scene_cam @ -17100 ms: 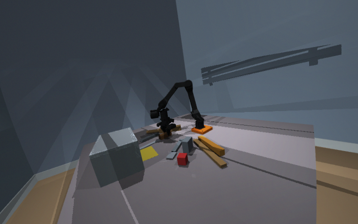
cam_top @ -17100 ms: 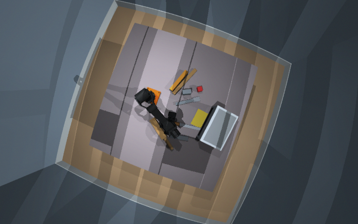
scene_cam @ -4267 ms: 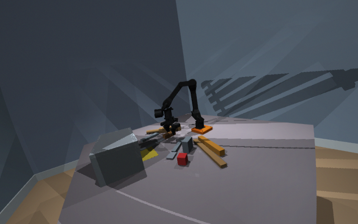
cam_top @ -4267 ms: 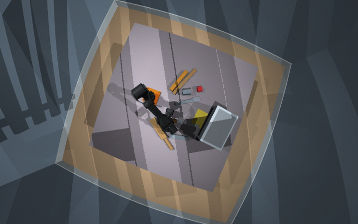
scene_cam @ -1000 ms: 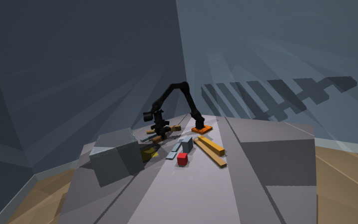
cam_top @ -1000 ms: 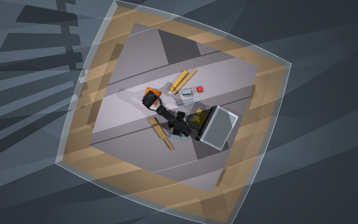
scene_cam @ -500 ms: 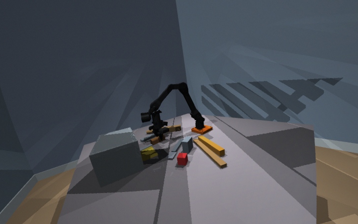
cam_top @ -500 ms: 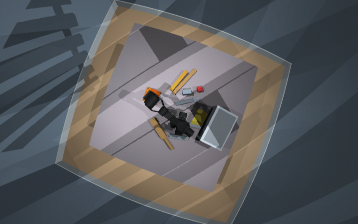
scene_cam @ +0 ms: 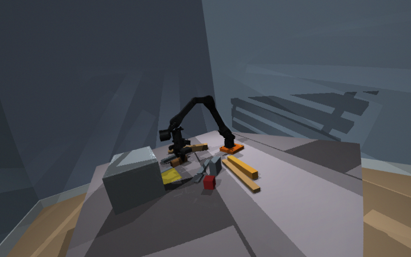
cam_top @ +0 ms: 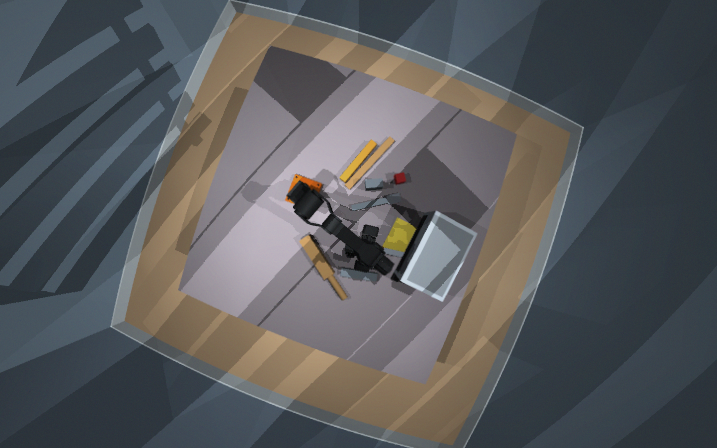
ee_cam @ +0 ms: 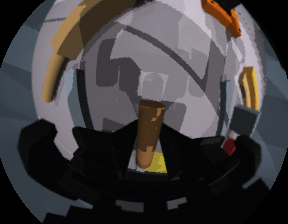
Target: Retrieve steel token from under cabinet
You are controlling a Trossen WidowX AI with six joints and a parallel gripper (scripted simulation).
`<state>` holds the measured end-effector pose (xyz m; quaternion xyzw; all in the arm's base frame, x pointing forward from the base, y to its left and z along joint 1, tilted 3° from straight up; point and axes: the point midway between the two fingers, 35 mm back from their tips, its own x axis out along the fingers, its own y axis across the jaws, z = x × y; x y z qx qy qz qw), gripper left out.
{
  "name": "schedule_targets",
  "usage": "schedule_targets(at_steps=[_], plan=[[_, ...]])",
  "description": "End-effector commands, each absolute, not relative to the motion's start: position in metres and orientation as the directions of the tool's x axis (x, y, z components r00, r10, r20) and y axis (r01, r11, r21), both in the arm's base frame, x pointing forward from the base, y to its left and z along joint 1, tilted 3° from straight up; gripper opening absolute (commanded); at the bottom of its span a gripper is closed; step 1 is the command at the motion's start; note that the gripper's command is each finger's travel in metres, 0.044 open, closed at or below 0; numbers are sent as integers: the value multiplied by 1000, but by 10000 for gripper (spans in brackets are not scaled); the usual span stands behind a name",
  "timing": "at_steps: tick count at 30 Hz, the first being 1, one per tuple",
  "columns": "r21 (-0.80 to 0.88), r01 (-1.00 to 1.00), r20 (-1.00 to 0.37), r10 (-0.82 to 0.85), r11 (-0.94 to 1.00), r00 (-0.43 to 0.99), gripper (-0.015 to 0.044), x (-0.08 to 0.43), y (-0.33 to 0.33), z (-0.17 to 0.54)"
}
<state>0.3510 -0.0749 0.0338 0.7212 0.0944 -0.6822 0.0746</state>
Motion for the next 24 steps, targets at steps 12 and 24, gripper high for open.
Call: schedule_targets(at_steps=[12, 24], plan=[[-19, 236, -998, 33, -972, 54, 0, 368, -71, 35], [-19, 236, -998, 33, -972, 55, 0, 380, -69, 36]])
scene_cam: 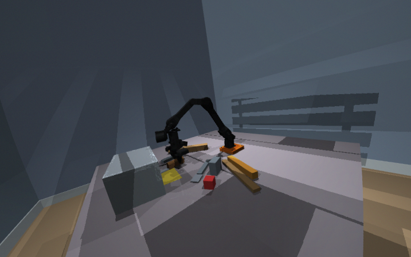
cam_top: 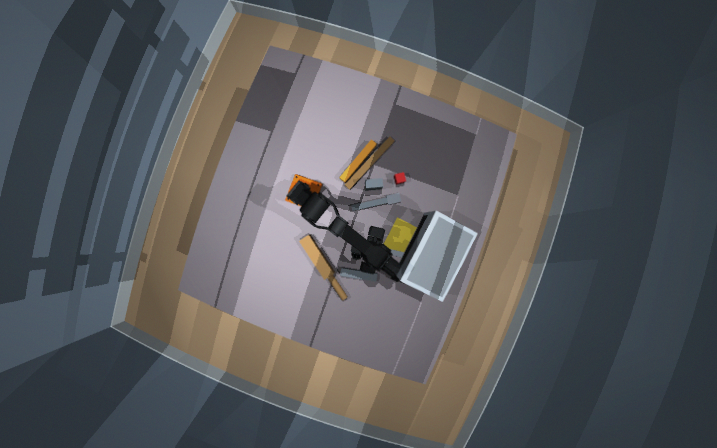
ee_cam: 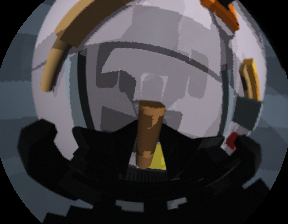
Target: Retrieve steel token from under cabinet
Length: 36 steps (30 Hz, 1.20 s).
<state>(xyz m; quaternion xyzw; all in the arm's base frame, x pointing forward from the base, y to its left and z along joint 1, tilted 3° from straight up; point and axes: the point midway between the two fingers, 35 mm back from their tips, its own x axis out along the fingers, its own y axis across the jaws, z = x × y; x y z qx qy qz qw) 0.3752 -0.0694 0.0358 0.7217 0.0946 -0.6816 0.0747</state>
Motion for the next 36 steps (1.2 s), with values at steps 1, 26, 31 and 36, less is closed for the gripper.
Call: schedule_targets(at_steps=[1, 26, 31, 36], plan=[[-19, 236, -998, 33, -972, 55, 0, 381, -68, 36], [-19, 236, -998, 34, -972, 57, 0, 403, -63, 38], [-19, 236, -998, 34, -972, 57, 0, 408, -62, 39], [-19, 236, -998, 34, -972, 58, 0, 412, -61, 39]])
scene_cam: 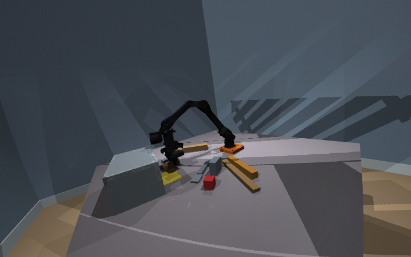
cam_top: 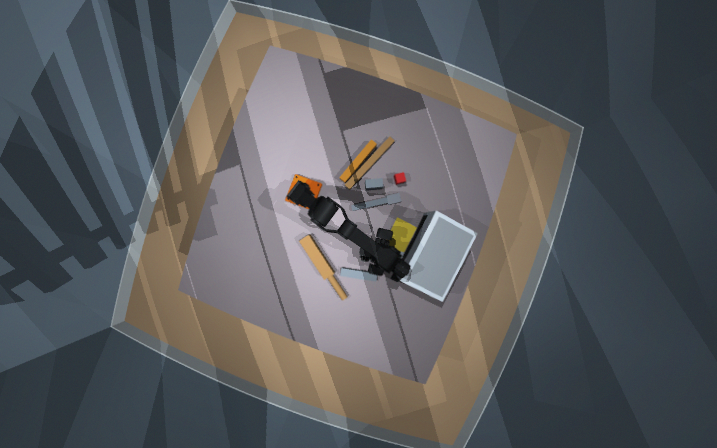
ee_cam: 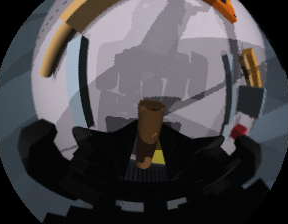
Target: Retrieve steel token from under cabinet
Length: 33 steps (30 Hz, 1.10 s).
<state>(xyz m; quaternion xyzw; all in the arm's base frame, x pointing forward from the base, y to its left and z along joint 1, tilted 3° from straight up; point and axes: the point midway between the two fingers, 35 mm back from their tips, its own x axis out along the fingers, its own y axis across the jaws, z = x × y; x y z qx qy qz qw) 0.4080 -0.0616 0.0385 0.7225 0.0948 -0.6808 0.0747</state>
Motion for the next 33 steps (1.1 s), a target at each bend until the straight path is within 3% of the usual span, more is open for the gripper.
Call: schedule_targets(at_steps=[1, 33], plan=[[-19, 236, -998, 34, -972, 58, 0, 413, -61, 39], [-22, 236, -998, 36, -972, 57, 0, 408, -27, 37]])
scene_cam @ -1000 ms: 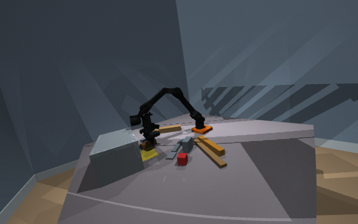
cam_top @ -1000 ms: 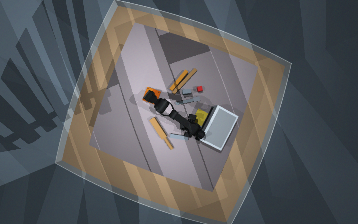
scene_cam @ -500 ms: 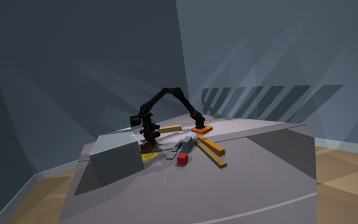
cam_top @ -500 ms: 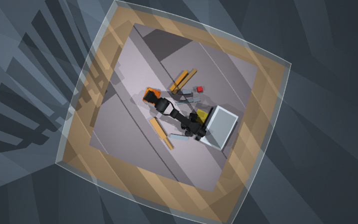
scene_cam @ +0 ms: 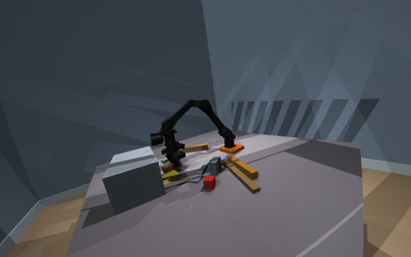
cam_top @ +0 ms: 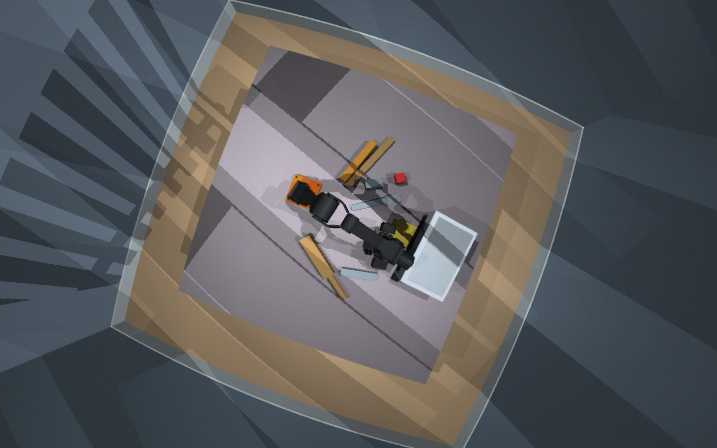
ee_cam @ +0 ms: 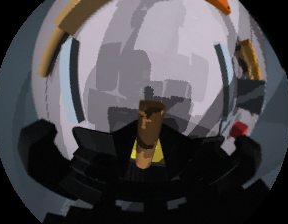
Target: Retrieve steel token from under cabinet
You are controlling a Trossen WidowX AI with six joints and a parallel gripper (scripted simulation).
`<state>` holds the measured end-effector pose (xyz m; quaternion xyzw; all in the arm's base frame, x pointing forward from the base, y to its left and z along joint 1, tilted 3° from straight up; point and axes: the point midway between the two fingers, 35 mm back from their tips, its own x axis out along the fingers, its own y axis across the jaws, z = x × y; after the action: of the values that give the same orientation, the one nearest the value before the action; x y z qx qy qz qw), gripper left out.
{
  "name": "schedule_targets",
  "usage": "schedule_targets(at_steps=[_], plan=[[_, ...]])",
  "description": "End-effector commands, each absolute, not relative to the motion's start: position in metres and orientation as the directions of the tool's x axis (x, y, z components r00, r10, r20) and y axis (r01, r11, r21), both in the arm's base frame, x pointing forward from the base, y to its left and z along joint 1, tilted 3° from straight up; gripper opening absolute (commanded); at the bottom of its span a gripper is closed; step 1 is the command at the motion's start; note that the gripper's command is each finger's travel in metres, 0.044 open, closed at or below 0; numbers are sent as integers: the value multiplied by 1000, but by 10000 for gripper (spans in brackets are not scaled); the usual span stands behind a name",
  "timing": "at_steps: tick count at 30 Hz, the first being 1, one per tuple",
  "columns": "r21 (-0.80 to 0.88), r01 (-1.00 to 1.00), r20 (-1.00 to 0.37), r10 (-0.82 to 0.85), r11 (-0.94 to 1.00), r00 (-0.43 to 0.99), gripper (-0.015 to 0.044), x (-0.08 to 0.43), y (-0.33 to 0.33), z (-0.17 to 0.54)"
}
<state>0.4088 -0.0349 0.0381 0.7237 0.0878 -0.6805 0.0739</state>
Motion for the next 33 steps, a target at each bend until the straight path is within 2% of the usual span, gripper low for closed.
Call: schedule_targets(at_steps=[1, 33], plan=[[-22, 236, -998, 36, -972, 57, 0, 407, -26, 37], [-22, 236, -998, 36, -972, 56, 0, 394, -30, 36]])
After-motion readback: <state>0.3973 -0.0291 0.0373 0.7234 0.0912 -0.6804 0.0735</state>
